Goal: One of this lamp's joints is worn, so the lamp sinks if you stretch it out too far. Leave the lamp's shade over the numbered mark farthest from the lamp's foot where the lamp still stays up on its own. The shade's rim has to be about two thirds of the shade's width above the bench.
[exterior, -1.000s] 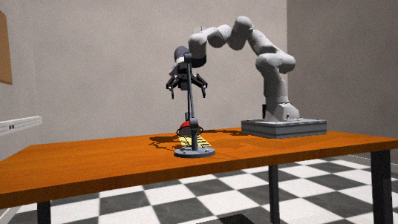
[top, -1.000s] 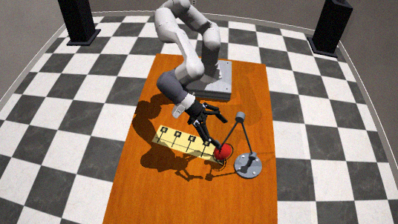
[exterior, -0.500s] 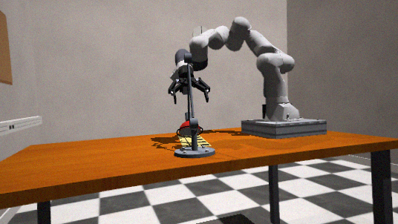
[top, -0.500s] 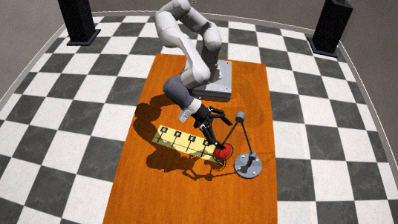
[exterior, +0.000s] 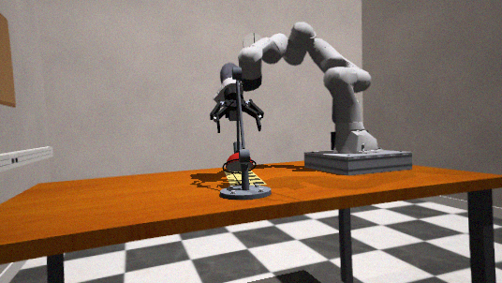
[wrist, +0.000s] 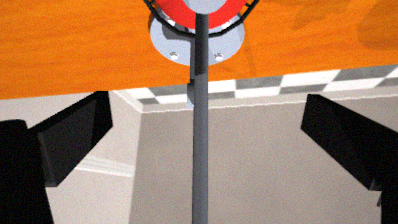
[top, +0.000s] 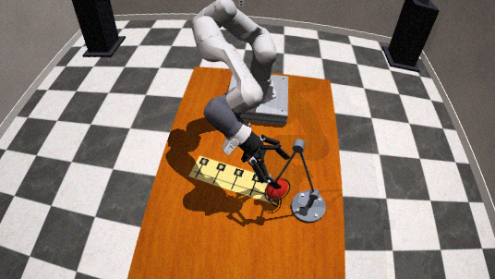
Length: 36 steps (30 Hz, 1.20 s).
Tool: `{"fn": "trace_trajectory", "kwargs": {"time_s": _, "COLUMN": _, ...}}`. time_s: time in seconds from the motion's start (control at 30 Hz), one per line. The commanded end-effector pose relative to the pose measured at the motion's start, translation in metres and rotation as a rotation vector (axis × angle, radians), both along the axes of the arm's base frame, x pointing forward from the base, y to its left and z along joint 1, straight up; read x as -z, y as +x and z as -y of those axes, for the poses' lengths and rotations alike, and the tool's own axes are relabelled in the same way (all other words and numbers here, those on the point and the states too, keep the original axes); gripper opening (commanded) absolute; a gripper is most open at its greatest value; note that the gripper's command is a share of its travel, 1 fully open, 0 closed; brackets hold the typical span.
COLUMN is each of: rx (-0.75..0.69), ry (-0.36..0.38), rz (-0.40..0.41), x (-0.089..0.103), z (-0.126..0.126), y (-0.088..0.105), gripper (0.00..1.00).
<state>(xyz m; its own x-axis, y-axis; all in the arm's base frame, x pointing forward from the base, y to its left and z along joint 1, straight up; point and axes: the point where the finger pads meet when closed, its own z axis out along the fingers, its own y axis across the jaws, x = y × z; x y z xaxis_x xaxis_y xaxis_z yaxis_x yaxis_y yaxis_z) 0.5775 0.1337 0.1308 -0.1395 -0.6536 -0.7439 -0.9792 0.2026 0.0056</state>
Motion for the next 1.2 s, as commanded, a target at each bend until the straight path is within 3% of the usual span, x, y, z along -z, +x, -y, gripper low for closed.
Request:
{"fn": "trace_trajectory", "kwargs": {"time_s": 0.0, "rx": 0.014, "ry": 0.004, "rz": 0.004, "x": 0.0002, "z": 0.0002, "y": 0.0052, "gripper": 1.00}}
{"fn": "trace_trajectory", "kwargs": {"time_s": 0.07, "rx": 0.014, "ry": 0.004, "rz": 0.004, "x": 0.0002, "z": 0.0002, "y": 0.0052, "gripper": 1.00}}
{"fn": "trace_trajectory", "kwargs": {"time_s": 0.1, "rx": 0.013, "ry": 0.004, "rz": 0.004, "x": 0.0002, "z": 0.0002, "y": 0.0049, "gripper": 0.10}}
{"fn": "trace_trajectory", "kwargs": {"time_s": 1.17, "rx": 0.006, "ry": 0.000, "rz": 0.004, "x": 0.0002, "z": 0.0003, "y": 0.0032, "gripper": 0.10}}
